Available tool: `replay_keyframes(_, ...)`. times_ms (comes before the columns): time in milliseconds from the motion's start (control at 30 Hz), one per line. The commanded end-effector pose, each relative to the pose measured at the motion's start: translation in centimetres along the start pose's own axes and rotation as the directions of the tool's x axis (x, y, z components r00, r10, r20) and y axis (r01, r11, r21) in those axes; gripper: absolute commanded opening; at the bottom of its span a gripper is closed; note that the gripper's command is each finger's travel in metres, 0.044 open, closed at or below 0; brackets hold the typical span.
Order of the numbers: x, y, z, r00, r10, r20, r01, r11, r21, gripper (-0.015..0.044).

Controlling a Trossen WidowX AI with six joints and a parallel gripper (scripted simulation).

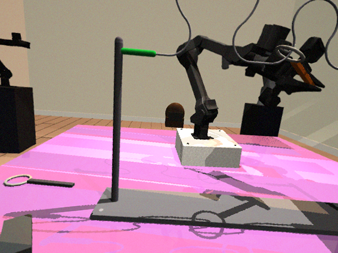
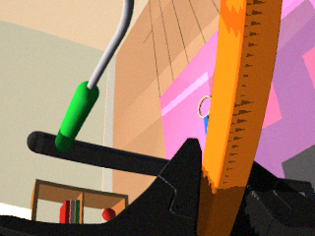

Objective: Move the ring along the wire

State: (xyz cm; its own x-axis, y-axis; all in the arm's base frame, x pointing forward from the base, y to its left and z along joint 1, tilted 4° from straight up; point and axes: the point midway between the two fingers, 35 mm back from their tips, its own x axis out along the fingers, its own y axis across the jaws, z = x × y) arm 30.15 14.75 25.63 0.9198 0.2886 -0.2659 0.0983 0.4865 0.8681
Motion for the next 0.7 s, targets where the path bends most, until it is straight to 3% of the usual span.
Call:
replay_keyframes(0,-0.2,1.5,0.1,0.999,0.053,-0.009,-0.052,0.995,0.079,-0.015)
replay_keyframes(667,-2.3,8.0,2.0,0.956,0.292,0.01,-0.265,0.851,0.454,-0.015)
